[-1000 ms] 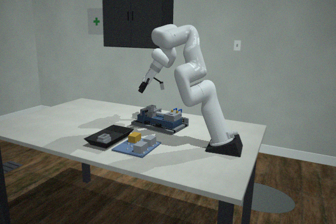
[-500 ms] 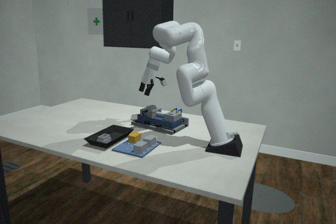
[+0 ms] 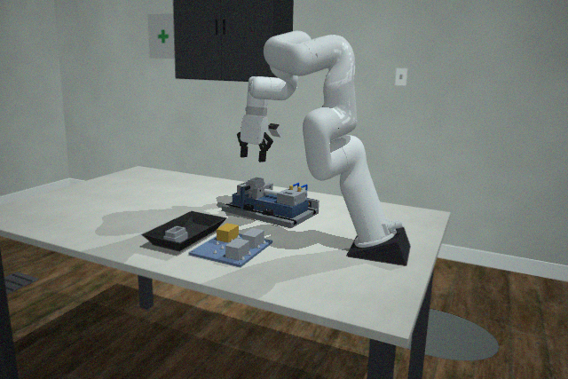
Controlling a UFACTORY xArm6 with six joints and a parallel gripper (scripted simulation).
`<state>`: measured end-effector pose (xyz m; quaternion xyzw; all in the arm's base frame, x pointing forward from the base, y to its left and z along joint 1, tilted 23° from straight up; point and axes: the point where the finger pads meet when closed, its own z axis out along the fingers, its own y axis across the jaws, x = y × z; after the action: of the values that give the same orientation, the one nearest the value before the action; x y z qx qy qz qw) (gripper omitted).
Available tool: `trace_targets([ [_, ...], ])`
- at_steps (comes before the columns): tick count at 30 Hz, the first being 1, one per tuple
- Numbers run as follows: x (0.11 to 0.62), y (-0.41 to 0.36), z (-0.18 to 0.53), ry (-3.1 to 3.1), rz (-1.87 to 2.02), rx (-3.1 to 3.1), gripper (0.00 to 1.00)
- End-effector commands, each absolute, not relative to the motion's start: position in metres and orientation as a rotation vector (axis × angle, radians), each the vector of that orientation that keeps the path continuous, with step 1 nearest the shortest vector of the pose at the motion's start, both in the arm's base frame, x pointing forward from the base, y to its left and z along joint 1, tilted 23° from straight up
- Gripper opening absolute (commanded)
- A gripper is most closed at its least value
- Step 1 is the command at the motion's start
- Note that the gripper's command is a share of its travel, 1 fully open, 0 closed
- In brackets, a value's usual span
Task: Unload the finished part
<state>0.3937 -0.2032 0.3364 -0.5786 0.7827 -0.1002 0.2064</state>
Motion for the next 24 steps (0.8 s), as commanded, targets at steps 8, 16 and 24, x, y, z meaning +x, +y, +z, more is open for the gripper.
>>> trace_targets([
  [8,0.3784,-0.1989,0.3347,2.159,-0.345,-1.778,1.00],
  [16,0.3784,-0.1989,0.3347,2.159,-0.345,-1.778,0.00],
  [24,0.3784,-0.1989,0.3347,2.159,-0.345,-1.778,0.00],
])
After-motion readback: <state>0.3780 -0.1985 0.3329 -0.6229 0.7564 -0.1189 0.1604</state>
